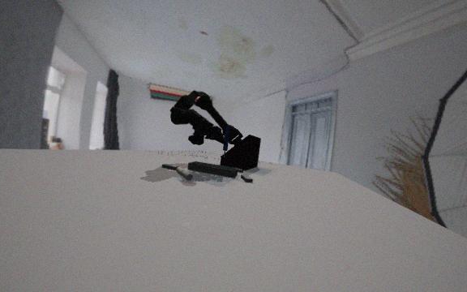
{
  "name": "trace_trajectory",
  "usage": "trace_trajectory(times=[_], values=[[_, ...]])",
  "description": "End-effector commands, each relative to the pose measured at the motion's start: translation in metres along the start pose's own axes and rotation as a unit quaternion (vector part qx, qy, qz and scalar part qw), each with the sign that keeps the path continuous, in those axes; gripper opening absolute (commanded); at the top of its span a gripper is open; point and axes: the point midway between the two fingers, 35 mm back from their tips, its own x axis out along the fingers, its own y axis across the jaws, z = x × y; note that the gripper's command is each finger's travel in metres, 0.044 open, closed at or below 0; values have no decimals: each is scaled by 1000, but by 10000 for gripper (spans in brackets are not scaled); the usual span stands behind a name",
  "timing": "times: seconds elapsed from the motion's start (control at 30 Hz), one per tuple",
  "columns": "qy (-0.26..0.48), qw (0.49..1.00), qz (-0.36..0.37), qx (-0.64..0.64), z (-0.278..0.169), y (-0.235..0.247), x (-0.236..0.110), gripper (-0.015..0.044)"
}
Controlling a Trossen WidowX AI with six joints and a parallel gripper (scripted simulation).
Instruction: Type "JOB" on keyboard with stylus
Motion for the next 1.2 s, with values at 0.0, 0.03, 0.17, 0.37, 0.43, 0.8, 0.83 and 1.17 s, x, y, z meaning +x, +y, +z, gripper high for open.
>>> trace_trajectory(times=[0.0,0.03,0.17,0.37,0.43,0.8,0.83,1.17], values=[[4,1000,2,11,0,2,1,0],[4,1000,2,11,2,2,2,0],[3,1000,2,11,18,2,12,0],[3,1000,2,11,29,1,18,0],[3,1000,2,11,29,1,18,0],[3,1000,2,11,33,2,20,81],[3,1000,2,11,33,2,21,81],[3,1000,2,11,38,2,23,81]])
